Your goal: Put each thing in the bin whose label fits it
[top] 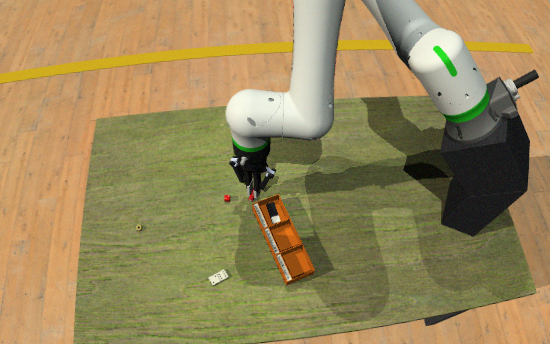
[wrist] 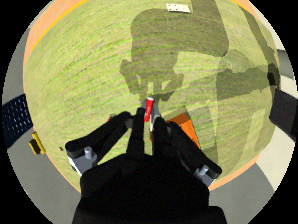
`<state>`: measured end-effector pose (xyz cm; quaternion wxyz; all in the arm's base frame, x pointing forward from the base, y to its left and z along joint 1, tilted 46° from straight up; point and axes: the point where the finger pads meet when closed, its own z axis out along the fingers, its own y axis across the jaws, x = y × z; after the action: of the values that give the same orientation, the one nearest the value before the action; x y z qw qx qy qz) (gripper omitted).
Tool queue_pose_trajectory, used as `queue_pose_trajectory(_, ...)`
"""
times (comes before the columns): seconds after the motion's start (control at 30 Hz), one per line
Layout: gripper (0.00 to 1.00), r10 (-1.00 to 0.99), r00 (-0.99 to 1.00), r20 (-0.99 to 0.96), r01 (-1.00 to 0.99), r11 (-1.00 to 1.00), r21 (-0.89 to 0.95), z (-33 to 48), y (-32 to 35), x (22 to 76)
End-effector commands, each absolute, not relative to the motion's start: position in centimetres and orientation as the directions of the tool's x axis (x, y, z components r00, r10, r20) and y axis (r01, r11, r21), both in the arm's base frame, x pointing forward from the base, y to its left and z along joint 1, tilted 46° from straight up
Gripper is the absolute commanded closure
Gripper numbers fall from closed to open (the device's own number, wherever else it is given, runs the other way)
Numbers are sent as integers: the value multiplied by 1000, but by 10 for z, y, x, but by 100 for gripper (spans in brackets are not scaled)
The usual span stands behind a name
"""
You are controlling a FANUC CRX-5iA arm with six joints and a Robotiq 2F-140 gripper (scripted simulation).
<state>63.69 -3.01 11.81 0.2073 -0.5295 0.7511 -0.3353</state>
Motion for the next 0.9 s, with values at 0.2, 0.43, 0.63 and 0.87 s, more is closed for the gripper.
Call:
queue_pose_trajectory(0.2,85,-935,-353,44,-656,214,-723,118,-30,637)
queue_pose_trajectory(0.43,85,-935,-353,44,-656,214,-723,134,-23,621)
queue_pose_trajectory(0.63,85,-935,-353,44,-656,214,-723,143,-20,612)
queue_pose_trajectory(0.87,85,-935,-353,44,-656,214,-723,159,-13,597)
